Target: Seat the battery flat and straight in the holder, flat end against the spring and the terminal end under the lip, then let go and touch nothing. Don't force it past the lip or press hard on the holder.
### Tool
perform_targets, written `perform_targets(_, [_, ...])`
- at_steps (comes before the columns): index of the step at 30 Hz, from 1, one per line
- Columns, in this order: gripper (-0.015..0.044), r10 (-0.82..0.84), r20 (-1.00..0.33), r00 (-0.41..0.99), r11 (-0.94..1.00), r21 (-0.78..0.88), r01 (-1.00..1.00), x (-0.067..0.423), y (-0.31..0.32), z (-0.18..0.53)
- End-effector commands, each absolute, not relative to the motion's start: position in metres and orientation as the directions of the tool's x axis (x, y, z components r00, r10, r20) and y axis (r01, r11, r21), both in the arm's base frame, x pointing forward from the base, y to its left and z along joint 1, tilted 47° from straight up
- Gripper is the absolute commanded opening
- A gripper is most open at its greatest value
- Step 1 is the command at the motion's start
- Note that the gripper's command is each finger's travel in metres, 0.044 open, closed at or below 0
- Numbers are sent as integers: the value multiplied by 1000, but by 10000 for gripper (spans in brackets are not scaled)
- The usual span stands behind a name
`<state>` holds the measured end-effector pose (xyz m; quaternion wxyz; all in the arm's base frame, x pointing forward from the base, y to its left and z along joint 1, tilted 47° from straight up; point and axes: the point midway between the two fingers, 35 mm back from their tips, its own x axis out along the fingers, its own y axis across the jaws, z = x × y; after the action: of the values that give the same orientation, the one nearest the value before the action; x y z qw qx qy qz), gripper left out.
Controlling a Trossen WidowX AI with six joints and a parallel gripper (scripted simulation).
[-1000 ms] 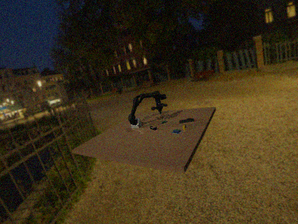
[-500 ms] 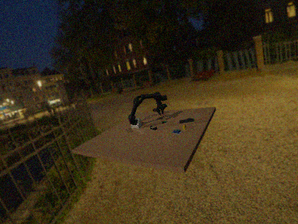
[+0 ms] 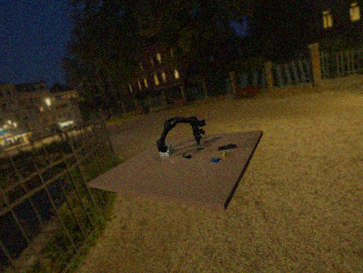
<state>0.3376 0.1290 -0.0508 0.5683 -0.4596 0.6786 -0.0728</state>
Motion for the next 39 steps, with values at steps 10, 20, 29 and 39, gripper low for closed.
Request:
perform_targets(10, [224,-717,-693,66,469,-551,-690,337,118,-61])
perform_targets(20, [224,-718,-693,67,469,-551,-690,339,106,-73])
perform_targets(29, [224,-718,-693,67,468,-552,-690,340,95,-83])
perform_targets(39, [224,-719,-692,67,468,-553,-690,340,84,-93])
